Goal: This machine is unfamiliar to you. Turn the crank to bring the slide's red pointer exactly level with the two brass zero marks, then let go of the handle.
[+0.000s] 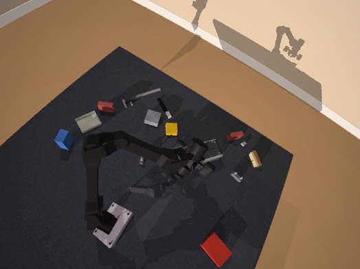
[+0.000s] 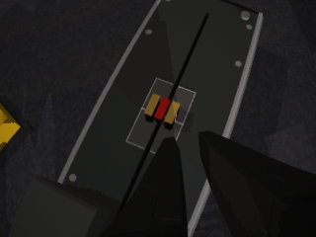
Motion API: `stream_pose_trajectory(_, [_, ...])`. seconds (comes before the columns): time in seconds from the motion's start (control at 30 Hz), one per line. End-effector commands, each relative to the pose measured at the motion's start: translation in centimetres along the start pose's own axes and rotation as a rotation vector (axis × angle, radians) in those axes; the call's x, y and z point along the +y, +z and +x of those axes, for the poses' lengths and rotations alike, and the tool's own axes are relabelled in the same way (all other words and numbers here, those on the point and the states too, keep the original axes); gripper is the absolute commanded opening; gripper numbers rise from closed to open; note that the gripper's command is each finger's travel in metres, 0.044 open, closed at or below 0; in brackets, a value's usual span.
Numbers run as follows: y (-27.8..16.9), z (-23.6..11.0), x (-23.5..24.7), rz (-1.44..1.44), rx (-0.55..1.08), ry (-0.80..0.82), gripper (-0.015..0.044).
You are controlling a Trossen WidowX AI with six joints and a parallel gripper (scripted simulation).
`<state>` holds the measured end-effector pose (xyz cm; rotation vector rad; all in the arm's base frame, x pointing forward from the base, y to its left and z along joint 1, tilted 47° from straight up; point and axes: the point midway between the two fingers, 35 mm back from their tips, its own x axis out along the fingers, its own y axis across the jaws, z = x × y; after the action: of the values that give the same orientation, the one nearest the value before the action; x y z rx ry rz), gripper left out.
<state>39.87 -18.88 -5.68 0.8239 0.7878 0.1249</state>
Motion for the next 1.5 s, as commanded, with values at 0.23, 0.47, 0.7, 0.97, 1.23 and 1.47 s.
stream_pose_trajectory(0.23, [0.00,-0.01,-0.02,0.000,0.000,-0.001,0.0315])
stream_pose_trajectory(0.47, [0.00,-0.01,-0.02,0.000,0.000,-0.001,0.0414])
stream_pose_trajectory(0.7, [0.00,-0.01,-0.02,0.000,0.000,-0.001,0.0230])
stream_pose_trajectory(0.97, [0.00,-0.01,-0.02,0.000,0.000,-0.001,0.0020])
stream_pose_trajectory(1.23, [0.00,-0.01,-0.02,0.000,0.000,-0.001,0.0000])
stream_pose_trajectory(1.47, [0.00,0.00,0.00,0.000,0.000,0.000,0.0000])
